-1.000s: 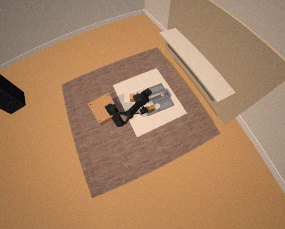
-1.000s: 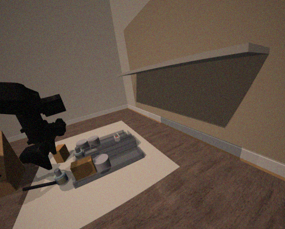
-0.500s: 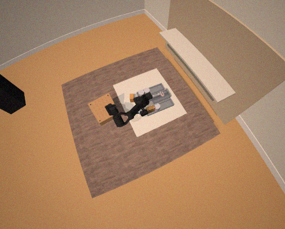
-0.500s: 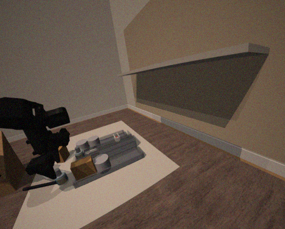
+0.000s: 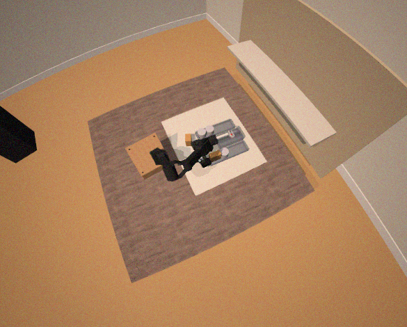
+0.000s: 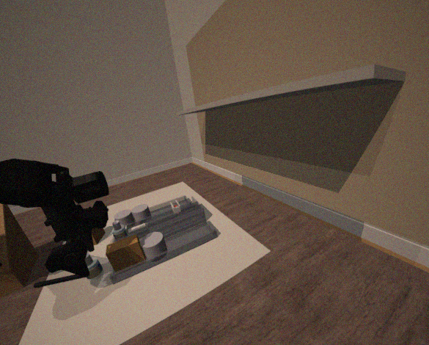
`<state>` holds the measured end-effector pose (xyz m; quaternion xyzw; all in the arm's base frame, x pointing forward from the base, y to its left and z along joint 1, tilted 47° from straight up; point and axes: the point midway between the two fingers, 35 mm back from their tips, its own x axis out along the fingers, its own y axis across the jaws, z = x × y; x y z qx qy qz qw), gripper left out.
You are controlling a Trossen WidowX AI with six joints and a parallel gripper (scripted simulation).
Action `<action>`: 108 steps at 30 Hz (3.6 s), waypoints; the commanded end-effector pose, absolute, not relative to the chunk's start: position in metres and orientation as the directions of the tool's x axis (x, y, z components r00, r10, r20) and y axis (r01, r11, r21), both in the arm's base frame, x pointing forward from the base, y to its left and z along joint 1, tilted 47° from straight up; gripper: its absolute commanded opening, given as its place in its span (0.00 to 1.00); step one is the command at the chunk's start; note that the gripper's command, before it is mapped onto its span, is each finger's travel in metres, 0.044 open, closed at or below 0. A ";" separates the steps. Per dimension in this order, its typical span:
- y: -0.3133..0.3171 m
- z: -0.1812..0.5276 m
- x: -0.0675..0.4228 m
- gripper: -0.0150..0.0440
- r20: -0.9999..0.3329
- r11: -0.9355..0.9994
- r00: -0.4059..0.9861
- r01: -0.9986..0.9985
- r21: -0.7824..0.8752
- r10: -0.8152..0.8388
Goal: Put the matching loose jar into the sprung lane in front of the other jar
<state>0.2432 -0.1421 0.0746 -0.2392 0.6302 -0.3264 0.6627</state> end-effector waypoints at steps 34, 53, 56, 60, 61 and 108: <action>-0.143 0.068 0.245 0.25 -0.687 0.681 -0.008 0.120 -0.722 -0.727; -0.076 0.128 0.246 0.25 -0.684 0.678 -0.012 0.121 -0.725 -0.730; -0.076 0.128 0.247 0.25 -0.684 0.678 -0.012 0.121 -0.725 -0.730; -0.071 0.112 0.255 0.25 -0.684 0.678 -0.012 0.127 -0.724 -0.729; -0.070 0.107 0.258 0.25 -0.684 0.678 -0.012 0.129 -0.724 -0.729; -0.065 0.002 0.289 0.25 -0.684 0.674 -0.010 0.161 -0.721 -0.729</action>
